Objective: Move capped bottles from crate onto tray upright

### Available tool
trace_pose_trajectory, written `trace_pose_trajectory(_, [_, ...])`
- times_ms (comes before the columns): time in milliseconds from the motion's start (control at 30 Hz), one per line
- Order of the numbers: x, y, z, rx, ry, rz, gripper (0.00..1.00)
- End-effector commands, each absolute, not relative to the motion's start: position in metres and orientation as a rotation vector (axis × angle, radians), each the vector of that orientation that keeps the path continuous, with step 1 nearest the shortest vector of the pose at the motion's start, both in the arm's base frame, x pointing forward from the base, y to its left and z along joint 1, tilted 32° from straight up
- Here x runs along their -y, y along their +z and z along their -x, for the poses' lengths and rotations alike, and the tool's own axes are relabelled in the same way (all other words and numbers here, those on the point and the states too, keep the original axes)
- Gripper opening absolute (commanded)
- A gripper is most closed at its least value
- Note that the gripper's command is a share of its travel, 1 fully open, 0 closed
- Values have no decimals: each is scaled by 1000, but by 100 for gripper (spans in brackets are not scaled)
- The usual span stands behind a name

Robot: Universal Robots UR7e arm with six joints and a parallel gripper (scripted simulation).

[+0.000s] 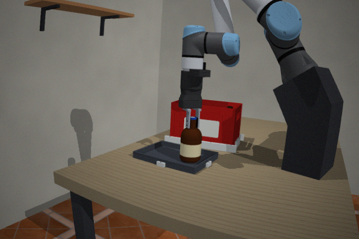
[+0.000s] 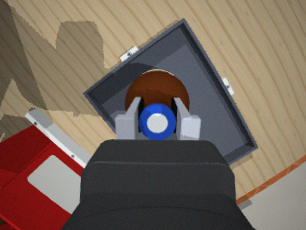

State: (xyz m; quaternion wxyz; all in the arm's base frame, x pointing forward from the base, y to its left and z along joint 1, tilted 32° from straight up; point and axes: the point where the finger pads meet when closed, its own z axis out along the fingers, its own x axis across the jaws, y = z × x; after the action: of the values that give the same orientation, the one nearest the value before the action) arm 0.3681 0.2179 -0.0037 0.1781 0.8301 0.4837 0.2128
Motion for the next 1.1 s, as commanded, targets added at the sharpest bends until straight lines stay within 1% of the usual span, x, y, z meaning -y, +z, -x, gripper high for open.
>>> trace_pose_trajectory(0, [-218,-3,-370,-1366,605,-2348,0])
trace_pose_trajectory(900, [-217,-3,-372,-1364,606,-2348,0])
trace_pose_trajectory(933, [-218,-3,-370,-1368,604,-2347,100])
trace_pose_trajectory(1067, [-218,-3,-370,-1368,604,-2347,100])
